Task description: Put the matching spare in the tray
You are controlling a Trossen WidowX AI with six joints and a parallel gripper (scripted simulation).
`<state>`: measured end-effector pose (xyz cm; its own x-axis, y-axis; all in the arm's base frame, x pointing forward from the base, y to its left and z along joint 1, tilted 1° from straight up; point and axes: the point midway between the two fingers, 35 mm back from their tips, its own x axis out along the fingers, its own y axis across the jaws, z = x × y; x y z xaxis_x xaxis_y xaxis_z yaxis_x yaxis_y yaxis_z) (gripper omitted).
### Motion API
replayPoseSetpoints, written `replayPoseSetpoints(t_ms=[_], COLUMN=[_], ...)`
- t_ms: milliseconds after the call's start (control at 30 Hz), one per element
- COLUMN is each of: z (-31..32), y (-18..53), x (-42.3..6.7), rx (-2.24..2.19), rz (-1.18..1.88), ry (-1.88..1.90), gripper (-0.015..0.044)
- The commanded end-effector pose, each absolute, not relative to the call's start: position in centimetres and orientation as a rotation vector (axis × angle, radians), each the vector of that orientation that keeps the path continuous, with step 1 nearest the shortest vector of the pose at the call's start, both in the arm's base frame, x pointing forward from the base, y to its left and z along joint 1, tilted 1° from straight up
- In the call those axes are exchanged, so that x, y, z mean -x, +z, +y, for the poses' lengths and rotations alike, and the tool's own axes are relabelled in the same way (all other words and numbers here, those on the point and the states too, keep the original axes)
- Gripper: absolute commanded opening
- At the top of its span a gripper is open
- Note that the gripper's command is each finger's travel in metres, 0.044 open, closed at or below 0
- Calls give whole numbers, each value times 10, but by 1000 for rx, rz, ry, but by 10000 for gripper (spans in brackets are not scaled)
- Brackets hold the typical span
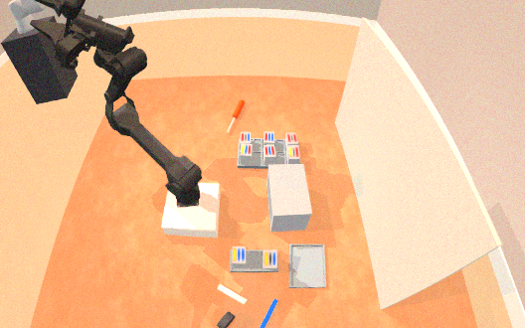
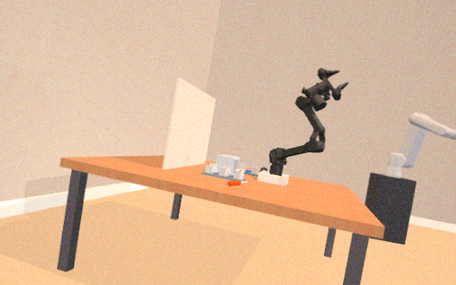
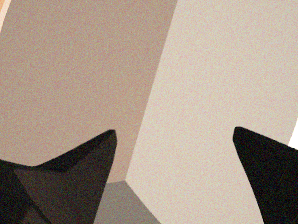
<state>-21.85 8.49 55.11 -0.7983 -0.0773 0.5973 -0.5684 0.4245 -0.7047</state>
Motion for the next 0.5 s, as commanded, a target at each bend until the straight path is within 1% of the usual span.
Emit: replayPoseSetpoints(t_ms=[0, 33, 200, 467], z=[85, 85, 83, 26], y=[551, 551, 553, 603], x=[219, 219, 217, 153], rx=[-546, -546, -549, -684], rz=[-2201, -2201, -2201, -2152], ry=[1357, 1357, 1344, 879], gripper=[426, 440, 440, 440])
